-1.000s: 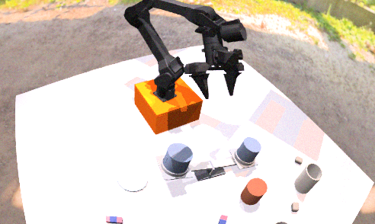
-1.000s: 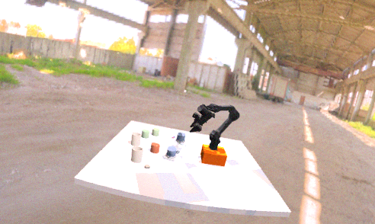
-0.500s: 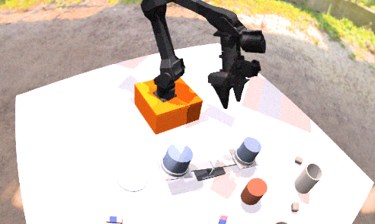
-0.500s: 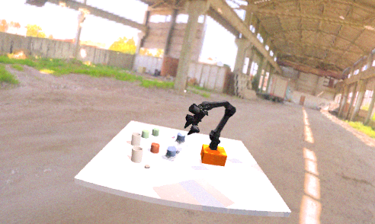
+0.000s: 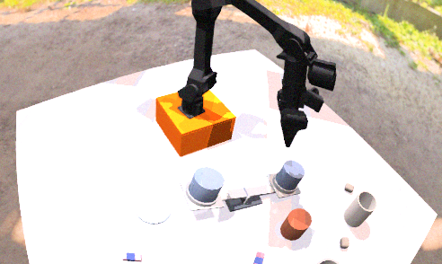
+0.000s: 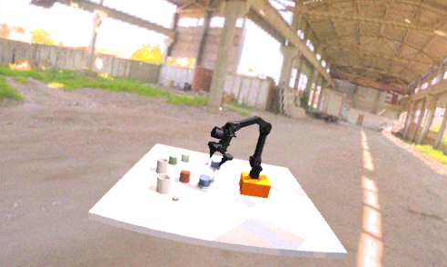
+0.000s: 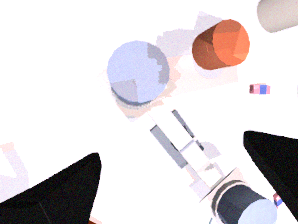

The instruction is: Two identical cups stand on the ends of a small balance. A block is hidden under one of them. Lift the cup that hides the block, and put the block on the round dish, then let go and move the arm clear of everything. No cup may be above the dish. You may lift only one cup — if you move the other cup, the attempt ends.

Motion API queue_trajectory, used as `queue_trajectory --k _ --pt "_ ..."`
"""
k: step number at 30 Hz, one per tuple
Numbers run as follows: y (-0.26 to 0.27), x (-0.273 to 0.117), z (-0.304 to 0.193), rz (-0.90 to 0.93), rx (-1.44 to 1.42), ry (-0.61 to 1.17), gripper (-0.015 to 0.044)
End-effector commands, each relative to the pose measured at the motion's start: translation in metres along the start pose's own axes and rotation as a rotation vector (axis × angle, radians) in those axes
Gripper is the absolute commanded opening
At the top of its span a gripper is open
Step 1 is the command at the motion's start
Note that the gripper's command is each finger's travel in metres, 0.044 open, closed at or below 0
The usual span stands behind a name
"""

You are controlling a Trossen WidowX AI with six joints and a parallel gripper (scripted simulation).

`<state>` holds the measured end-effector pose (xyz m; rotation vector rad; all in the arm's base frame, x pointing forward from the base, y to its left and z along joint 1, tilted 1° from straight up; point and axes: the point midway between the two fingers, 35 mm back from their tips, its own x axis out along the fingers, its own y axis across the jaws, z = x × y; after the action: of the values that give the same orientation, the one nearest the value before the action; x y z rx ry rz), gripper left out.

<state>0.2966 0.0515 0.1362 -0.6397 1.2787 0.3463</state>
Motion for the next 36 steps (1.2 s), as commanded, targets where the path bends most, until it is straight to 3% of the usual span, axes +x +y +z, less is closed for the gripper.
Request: queue_trajectory --k 1,15,36 --pt "-0.001 0.011 0.011 0.048 -0.101 0.019 0.044" --pt "-0.001 0.071 0.047 0.258 -0.495 0.05 0.044" --pt "0.006 0.102 0.045 0.261 -0.5 0.05 0.044"
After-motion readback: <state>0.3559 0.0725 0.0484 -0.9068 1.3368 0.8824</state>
